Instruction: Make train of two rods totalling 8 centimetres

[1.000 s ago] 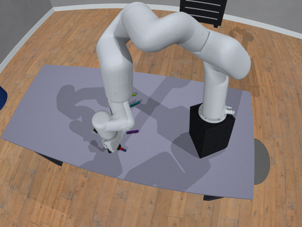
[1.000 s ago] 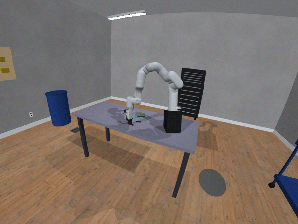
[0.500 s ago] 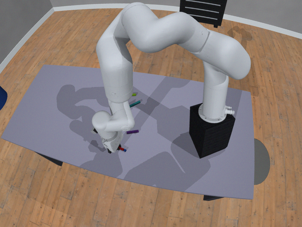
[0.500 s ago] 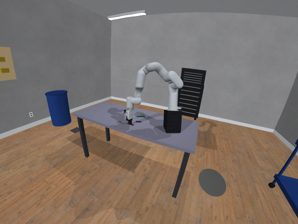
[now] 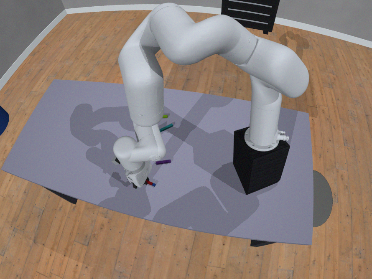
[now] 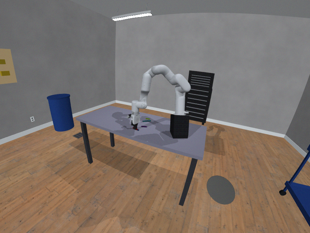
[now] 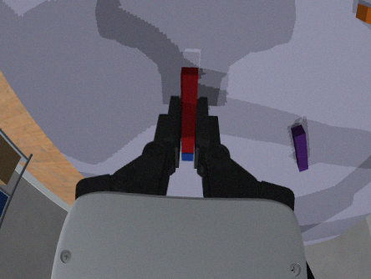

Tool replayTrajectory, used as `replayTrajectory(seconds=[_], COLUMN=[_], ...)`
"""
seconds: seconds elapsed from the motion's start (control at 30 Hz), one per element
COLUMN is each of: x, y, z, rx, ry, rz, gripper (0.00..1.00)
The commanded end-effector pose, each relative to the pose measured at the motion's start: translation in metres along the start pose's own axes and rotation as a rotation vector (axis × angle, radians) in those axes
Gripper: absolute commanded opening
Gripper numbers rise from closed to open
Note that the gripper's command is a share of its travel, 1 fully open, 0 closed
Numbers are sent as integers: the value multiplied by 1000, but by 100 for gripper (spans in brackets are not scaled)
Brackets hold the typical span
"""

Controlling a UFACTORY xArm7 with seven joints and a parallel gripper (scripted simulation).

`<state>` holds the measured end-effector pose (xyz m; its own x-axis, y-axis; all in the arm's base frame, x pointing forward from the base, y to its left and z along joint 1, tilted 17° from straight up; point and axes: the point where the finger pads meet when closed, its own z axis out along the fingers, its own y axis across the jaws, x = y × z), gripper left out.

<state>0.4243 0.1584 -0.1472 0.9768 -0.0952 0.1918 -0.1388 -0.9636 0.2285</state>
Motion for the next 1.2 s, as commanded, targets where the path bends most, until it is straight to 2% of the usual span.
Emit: replayTrajectory(seconds=[0.0,0.2,0.23,0.3,0.33,0.4,0.43,0.57,0.6,0.67,0.7,1.17], x=[1,1,1,1,1,1,1,1,1,1,1,1], y=[-1,-1,-1,-1,-1,-1,-1,-1,-1,-1,-1,-1], z=[-1,-1,-1,-1,-1,-1,-1,-1,-1,-1,-1,-3], rx=[3,3,3,3,3,3,3,3,3,3,3,3], ry=[2,2,2,2,2,2,2,2,2,2,2,2], rz=[0,0,0,0,0,0,0,0,0,0,0,0], gripper=[4,4,8,8,12,12,16,16,20,20,24,24])
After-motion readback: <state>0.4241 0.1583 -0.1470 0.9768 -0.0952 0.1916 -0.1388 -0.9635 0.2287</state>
